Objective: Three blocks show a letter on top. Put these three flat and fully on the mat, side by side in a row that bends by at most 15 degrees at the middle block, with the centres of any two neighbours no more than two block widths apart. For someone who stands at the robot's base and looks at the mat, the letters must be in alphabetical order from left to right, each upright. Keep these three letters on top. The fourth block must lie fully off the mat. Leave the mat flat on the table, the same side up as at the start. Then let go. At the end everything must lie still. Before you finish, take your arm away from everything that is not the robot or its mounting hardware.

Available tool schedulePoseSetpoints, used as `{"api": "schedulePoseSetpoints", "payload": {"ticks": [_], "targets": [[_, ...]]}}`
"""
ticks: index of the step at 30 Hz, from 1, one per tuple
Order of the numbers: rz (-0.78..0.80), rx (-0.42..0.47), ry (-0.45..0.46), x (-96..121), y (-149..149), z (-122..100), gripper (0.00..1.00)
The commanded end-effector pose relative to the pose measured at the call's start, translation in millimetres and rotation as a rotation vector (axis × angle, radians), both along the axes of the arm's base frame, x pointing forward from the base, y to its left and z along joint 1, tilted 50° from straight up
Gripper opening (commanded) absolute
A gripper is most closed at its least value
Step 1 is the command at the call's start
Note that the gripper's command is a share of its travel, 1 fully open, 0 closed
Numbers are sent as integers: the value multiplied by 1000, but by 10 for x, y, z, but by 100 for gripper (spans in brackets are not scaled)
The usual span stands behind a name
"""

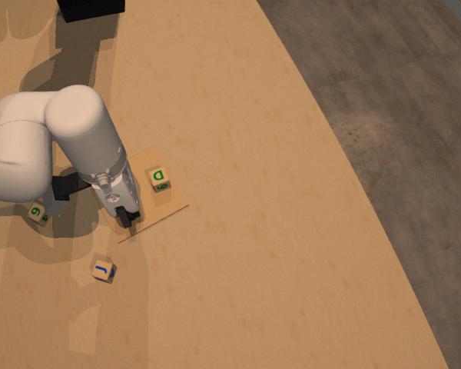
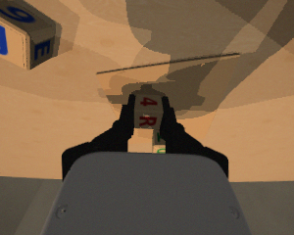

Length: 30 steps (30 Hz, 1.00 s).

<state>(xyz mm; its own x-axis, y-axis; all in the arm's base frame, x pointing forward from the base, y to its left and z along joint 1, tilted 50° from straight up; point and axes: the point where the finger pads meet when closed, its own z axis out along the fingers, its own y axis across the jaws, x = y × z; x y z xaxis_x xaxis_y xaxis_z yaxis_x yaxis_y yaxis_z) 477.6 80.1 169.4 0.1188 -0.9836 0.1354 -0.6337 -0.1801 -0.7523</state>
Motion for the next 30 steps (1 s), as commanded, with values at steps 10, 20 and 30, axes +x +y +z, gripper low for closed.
{"api": "schedulePoseSetpoints", "payload": {"ticks": [10,20,30], "targets": [[1,0,-1,-65,5,58,27],[1,0,-1,-324,3,277,27],[1,0,-1,-694,1,589,27]]}}
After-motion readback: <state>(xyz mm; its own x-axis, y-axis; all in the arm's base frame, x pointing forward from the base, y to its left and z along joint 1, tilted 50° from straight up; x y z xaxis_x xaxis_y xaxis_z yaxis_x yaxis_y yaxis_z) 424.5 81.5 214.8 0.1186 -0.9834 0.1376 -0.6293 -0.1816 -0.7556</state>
